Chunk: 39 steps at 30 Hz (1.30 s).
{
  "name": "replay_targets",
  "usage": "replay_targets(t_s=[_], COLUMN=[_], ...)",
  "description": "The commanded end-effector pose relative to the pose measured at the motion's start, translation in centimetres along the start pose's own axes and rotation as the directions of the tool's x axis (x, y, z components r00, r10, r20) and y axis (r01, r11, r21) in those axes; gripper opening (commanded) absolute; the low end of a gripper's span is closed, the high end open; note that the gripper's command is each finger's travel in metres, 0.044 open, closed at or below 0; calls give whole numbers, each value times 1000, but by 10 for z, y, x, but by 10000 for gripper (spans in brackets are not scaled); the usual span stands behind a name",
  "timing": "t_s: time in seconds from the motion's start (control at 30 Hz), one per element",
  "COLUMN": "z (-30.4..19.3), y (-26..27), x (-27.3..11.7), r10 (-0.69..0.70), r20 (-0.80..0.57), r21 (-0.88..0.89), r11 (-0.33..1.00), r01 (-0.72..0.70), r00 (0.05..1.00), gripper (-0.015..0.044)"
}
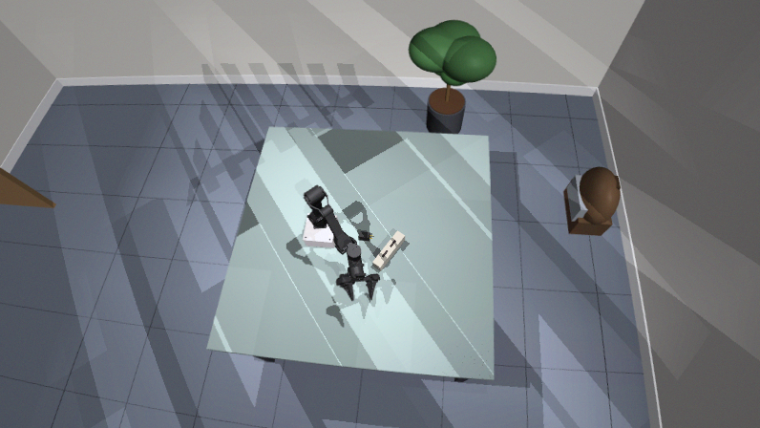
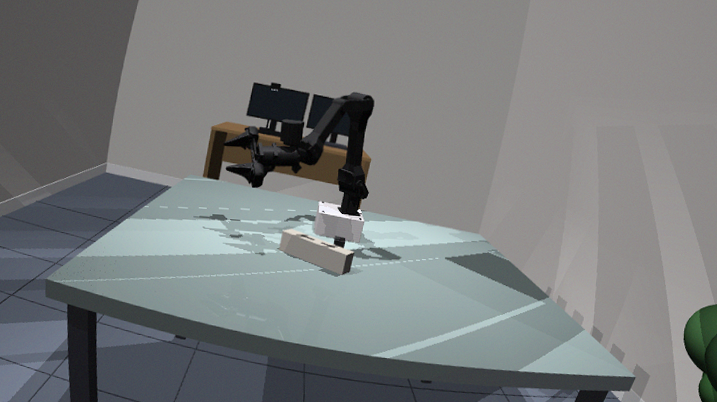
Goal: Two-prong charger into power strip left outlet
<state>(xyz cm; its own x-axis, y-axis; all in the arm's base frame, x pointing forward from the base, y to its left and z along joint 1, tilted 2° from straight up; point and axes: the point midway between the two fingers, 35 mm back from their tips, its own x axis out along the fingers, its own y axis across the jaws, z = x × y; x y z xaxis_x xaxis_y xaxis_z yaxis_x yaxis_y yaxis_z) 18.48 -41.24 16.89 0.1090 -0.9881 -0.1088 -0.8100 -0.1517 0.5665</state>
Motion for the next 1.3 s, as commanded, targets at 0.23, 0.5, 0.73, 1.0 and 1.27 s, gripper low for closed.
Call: replay_targets(t_s=[0.23,0.5,0.73,1.0,1.27], z=[-1,1,5,11,20], y=[-39,-64,-85,-108,-127], x=[-14,-28,-43,-63,-85], r10=[-159,-261,-347,-441,-520], r20=[45,87,132,192,258], r21=[-326,-541,-700,-837,-919], r11=[931,798,631,392,128], r01=[165,265,335,381,373], r00=[986,961,928,877,814], gripper=[440,440,440,440,440])
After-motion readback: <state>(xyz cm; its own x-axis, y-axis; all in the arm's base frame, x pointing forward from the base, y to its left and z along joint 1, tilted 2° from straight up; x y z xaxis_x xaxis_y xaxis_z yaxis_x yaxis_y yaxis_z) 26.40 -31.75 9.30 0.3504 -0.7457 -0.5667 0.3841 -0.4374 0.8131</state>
